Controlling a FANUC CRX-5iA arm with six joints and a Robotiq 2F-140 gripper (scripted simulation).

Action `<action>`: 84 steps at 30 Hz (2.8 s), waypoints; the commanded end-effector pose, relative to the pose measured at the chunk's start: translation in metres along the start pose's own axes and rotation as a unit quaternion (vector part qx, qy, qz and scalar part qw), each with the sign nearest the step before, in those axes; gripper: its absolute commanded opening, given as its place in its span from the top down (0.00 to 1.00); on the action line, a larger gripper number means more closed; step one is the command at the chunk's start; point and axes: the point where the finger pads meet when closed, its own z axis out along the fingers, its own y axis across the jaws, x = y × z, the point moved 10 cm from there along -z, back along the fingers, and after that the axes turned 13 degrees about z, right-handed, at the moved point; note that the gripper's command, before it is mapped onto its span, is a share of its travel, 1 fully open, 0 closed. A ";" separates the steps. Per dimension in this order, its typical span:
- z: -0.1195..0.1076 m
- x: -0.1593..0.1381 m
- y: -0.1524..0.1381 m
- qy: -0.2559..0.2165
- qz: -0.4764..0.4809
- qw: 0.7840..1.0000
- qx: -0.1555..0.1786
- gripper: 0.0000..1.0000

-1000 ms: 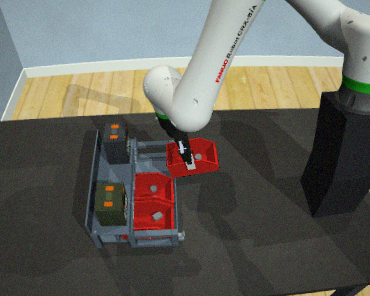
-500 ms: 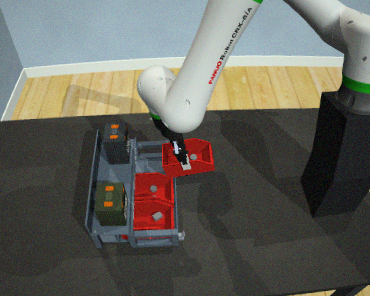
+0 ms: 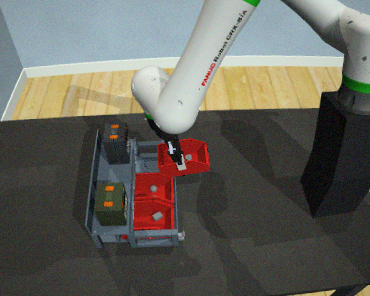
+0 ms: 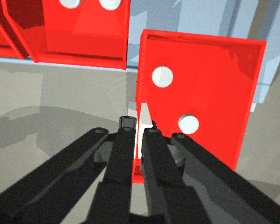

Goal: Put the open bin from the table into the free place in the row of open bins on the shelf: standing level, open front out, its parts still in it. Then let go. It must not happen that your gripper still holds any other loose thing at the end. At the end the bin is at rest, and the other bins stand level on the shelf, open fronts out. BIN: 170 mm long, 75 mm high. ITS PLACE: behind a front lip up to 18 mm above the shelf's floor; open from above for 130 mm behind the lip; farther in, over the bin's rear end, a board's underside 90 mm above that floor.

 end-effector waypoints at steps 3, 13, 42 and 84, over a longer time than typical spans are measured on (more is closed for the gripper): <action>-0.001 0.005 -0.001 0.000 0.000 1.000 0.000 1.00; -0.003 0.013 -0.003 0.000 0.000 1.000 0.000 1.00; -0.006 0.029 -0.007 0.000 0.000 1.000 0.000 1.00; -0.006 0.032 -0.007 0.000 0.000 1.000 0.000 1.00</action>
